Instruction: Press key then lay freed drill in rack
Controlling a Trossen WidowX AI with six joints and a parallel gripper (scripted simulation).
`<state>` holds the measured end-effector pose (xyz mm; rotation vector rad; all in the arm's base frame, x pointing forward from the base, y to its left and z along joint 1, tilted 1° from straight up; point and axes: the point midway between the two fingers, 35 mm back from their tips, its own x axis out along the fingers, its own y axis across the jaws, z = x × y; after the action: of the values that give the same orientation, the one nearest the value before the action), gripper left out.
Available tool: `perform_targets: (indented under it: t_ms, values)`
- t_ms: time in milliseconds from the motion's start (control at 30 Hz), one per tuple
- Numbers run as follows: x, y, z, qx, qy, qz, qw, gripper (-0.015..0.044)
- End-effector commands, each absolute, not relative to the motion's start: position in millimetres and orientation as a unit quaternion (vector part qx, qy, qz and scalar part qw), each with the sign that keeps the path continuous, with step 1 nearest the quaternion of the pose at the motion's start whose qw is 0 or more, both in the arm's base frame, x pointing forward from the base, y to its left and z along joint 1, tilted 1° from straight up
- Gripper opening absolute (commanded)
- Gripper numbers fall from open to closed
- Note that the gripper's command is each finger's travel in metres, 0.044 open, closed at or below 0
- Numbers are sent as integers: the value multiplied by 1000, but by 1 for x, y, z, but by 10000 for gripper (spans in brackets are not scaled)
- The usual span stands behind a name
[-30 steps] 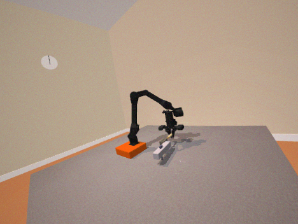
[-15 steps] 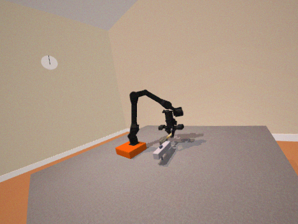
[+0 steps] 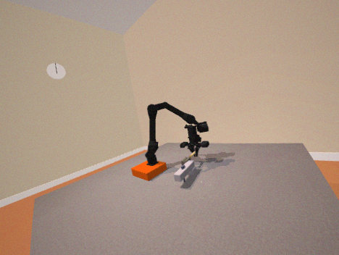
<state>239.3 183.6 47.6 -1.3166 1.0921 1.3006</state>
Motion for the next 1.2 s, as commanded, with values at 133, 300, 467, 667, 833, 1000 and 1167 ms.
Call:
perform_targets:
  t_ms: [133,300,467,667,833,1000,1167]
  values:
    - [241,185,51,-539,445,532,479,0]
    - [241,185,51,-539,445,532,479,0]
    - [241,185,52,-539,445,532,479,0]
    - [242,185,52,-539,445,532,479,0]
    - [242,185,52,-539,445,532,479,0]
    - [242,186,53,-539,445,532,479,0]
    - [242,186,53,-539,445,532,479,0]
